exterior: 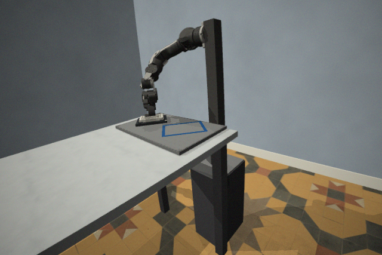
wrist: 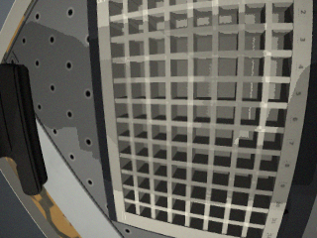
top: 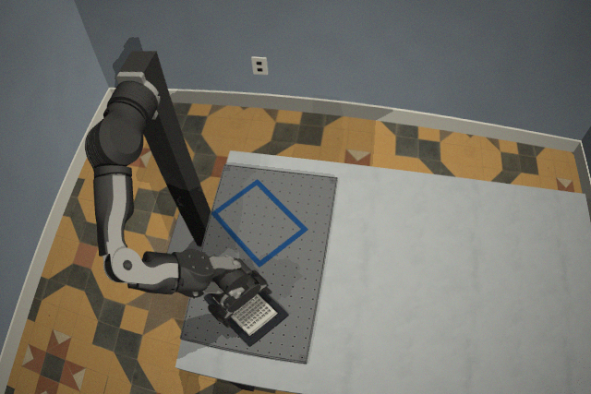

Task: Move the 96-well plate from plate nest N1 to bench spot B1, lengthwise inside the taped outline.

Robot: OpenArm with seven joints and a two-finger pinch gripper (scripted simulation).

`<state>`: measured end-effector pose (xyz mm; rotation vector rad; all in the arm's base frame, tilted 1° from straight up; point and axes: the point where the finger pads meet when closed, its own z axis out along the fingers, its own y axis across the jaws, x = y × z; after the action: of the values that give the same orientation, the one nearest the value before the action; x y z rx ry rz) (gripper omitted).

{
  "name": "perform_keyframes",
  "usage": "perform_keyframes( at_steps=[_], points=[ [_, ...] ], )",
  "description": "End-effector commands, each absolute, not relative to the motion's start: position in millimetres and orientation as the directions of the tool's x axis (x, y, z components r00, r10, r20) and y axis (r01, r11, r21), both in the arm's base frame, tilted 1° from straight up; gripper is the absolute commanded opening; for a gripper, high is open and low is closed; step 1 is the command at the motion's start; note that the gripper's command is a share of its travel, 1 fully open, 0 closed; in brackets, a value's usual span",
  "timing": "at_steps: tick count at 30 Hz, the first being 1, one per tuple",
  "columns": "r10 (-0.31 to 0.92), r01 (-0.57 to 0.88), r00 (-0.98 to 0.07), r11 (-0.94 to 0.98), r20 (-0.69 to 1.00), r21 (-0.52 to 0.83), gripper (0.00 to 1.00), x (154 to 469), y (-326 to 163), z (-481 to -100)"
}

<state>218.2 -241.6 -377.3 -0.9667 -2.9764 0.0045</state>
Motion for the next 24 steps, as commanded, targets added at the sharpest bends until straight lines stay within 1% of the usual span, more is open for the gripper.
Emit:
perform_keyframes(
  at_steps=[1,7,12,24],
  points=[
    [0.587,0.587,-0.810,0.810,0.008,0.005,0.77,220.0,-239.7,-376.8],
    [0.587,0.587,-0.810,0.810,0.008,0.005,0.77,220.0,-239.7,-376.8],
    [0.587,0.587,-0.810,0.810,0.009,0.005,0.77,220.5,-238.7,-385.9],
    [0.587,0.587,-0.810,0.810,0.009,0.005,0.77,220.5,-238.7,-385.9]
  ],
)
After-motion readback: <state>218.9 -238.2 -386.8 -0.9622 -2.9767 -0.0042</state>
